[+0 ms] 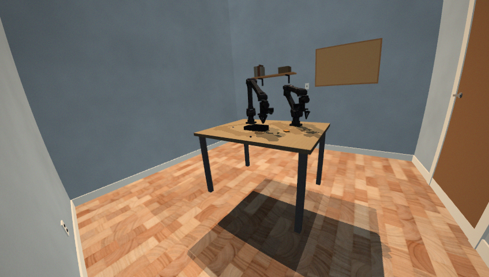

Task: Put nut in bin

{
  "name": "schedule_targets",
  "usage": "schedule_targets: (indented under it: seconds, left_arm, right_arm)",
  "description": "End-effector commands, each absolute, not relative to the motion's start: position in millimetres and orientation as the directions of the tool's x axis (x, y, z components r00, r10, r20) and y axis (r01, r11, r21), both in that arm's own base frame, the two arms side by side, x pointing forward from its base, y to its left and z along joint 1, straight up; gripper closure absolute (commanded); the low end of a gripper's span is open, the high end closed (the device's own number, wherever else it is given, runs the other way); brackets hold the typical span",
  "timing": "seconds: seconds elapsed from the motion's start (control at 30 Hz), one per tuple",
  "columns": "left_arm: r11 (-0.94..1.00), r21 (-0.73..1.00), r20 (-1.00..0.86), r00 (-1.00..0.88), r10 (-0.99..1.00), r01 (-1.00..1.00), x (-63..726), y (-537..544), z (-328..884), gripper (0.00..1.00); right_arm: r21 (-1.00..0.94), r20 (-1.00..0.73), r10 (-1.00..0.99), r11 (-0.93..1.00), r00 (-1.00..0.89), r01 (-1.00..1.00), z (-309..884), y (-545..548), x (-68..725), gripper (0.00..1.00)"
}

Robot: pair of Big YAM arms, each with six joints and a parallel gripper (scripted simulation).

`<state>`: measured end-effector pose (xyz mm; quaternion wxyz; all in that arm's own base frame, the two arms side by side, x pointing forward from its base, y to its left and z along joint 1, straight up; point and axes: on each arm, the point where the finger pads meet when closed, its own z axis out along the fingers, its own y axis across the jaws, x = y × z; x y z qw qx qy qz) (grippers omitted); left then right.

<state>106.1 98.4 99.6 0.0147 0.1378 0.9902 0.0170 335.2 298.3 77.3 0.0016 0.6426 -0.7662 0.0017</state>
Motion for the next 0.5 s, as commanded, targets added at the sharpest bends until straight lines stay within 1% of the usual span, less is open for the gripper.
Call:
schedule_targets:
  seconds: [0.0, 0.37, 0.47]
  left_arm:
    - [0.965, 0.043, -0.028, -0.965, 0.261, 0.259, 106.2, 101.1, 101.9, 0.0]
    - [0.965, 0.043, -0.028, -0.965, 0.261, 0.259, 106.2, 101.1, 101.9, 0.0]
    - [0.965, 0.043, -0.028, -0.965, 0.261, 0.259, 106.2, 101.1, 101.9, 0.0]
  right_arm:
    - [-0.026, -0.035, -0.99, 0.138, -0.137, -0.99, 89.4, 303.7, 344.3, 0.89]
    - [-0.02, -0.026, -0.99, 0.136, -0.135, -0.991, 86.1, 302.7, 337.4, 0.89]
    - [0.002, -0.001, -0.991, 0.136, -0.136, -0.991, 65.5, 300.5, 335.0, 0.89]
